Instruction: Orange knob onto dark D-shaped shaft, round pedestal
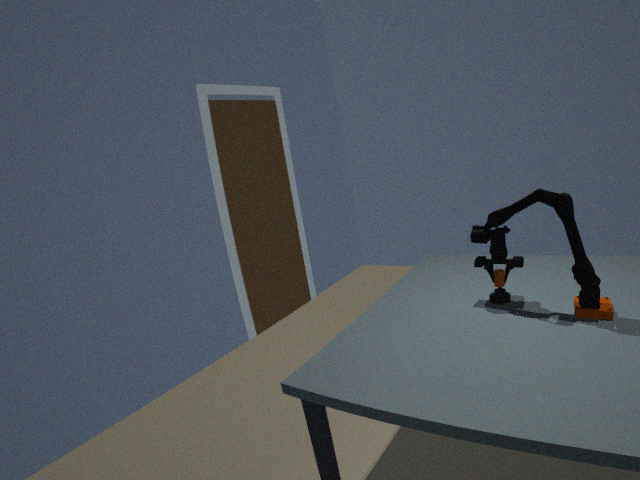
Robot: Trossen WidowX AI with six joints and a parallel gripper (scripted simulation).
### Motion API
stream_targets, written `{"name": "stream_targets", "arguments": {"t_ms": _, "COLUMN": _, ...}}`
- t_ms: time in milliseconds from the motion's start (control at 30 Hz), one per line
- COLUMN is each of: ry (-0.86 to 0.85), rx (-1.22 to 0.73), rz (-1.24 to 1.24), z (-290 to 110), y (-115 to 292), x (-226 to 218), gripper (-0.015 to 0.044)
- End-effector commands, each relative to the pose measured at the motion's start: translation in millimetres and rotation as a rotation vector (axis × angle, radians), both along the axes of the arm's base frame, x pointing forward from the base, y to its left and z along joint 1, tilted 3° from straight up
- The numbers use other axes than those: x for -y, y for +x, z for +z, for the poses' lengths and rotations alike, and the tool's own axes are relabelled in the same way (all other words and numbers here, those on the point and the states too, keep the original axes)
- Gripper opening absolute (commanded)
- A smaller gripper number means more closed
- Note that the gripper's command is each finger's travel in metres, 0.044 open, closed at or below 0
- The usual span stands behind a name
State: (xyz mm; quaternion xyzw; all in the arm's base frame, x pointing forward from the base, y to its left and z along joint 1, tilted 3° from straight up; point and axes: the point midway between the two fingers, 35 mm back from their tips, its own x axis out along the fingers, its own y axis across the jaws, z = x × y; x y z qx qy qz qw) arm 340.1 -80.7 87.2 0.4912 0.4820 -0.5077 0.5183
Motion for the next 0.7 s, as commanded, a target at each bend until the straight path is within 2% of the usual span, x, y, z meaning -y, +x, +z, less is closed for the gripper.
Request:
{"name": "stream_targets", "arguments": {"t_ms": 0, "ry": -0.002, "rx": 0.001, "rz": -0.019, "z": -1.0, "y": -1.0, "x": 0.2, "gripper": 0.0000}}
{"name": "stream_targets", "arguments": {"t_ms": 667, "ry": -0.002, "rx": 0.002, "rz": -0.028, "z": 2.5, "y": 0.3, "x": 0.5, "gripper": 0.0000}}
